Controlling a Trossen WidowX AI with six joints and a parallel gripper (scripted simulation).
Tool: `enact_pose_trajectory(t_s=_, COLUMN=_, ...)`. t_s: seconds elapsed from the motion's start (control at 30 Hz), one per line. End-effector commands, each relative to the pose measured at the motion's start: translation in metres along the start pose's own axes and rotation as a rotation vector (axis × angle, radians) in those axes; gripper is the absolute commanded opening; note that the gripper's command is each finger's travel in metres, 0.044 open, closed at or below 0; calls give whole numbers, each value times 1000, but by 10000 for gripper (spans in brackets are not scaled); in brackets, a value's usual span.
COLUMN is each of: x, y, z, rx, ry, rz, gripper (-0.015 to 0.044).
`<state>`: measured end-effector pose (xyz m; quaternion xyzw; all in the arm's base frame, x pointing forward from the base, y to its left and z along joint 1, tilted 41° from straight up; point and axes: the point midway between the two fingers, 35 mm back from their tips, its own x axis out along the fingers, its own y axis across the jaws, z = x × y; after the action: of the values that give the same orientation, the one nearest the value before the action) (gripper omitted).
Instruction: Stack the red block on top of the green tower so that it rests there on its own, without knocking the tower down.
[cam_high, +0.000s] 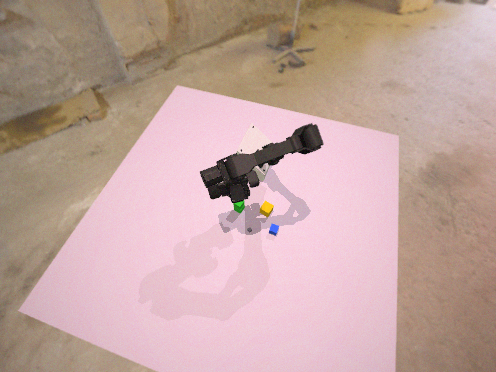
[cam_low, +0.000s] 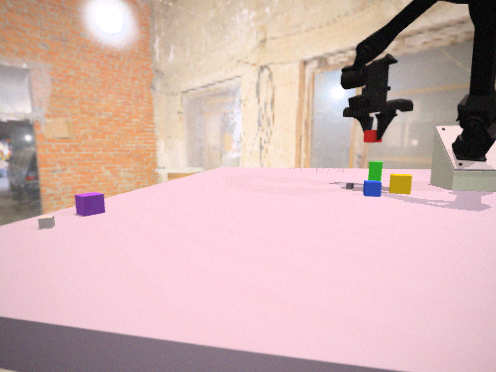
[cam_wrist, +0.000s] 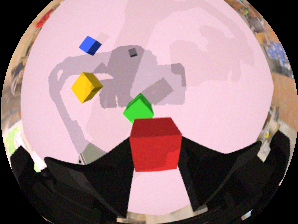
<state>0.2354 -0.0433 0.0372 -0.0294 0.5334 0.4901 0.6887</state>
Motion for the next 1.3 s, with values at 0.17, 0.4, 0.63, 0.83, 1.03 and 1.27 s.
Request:
enact_pose_trajectory(t_s=0.17, x=9, y=17, z=5, rx=4, ry=-5, rz=6, gripper=0)
enact_pose_trajectory(t_s=0.4, x=27, y=18, z=5, rx=4, ry=-6, rz=6, gripper=0)
enact_pose_trajectory(t_s=0.63, x=52, y=18, z=5, rx=4, ry=-7, rz=7, gripper=0)
enact_pose_trajectory(t_s=0.83, x=55, y=18, z=5, rx=4, ry=-7, rz=7, gripper=0)
enact_pose_trajectory(t_s=1.03, x=55, y=18, z=5, rx=4, ry=-7, rz=7, gripper=0)
enact_pose_trajectory(t_s=1.27, x=56, y=18, z=5, rx=4, ry=-7, rz=7, gripper=0)
